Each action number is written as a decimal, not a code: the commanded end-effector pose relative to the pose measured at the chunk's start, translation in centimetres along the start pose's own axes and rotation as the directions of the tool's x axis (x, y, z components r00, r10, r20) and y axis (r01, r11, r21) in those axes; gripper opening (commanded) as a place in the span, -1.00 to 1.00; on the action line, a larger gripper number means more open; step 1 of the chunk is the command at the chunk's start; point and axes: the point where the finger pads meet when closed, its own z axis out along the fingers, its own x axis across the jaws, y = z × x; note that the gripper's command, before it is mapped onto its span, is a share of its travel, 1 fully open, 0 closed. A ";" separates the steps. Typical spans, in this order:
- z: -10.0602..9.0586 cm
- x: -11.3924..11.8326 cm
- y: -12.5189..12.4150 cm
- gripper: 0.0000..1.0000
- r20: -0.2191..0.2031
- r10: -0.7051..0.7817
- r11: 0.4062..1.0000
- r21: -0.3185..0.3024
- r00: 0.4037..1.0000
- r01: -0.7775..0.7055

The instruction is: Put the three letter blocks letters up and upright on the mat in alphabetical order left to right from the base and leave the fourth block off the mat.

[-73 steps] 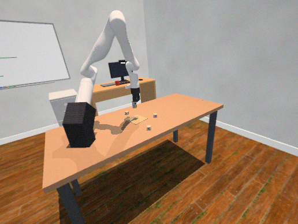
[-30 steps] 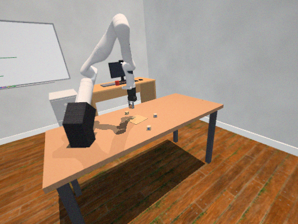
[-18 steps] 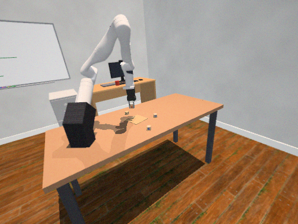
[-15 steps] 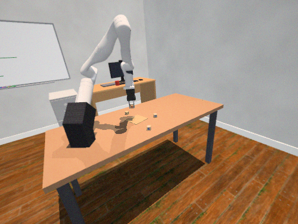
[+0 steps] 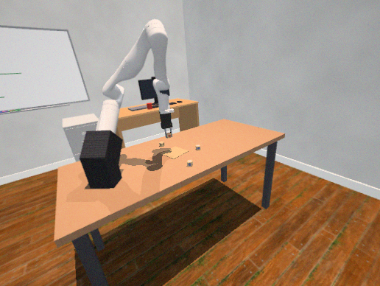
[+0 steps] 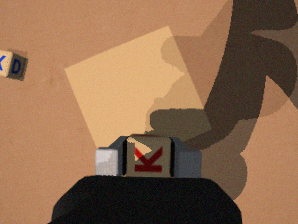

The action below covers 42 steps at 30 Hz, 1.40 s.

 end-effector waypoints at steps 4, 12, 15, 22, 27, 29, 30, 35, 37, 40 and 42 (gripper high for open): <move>-0.1 -0.1 0.2 0.14 0.001 -0.123 0.992 0.003 0.992 0.123; -0.1 -0.3 0.3 0.14 0.005 -0.175 0.985 0.004 0.985 0.175; -0.1 -0.4 0.3 0.14 0.007 -0.188 0.982 0.004 0.982 0.188; -0.1 -0.4 0.3 0.14 0.007 -0.193 0.981 0.004 0.981 0.193; -0.1 -0.4 0.3 0.14 0.007 -0.193 0.981 0.004 0.981 0.193; -0.1 -0.4 0.3 0.14 0.007 -0.193 0.981 0.004 0.981 0.193; -0.1 -0.4 0.3 0.14 0.007 -0.194 0.981 0.004 0.981 0.193; 0.2 -0.5 0.4 0.14 0.010 -0.202 0.979 0.004 0.979 0.202; 0.5 -0.5 0.5 0.14 0.009 -0.188 0.982 0.003 0.982 0.188; 1.0 -0.5 0.5 0.14 0.008 -0.188 0.982 0.003 0.982 0.188; 1.5 -0.5 0.4 0.14 0.008 -0.188 0.982 0.003 0.982 0.188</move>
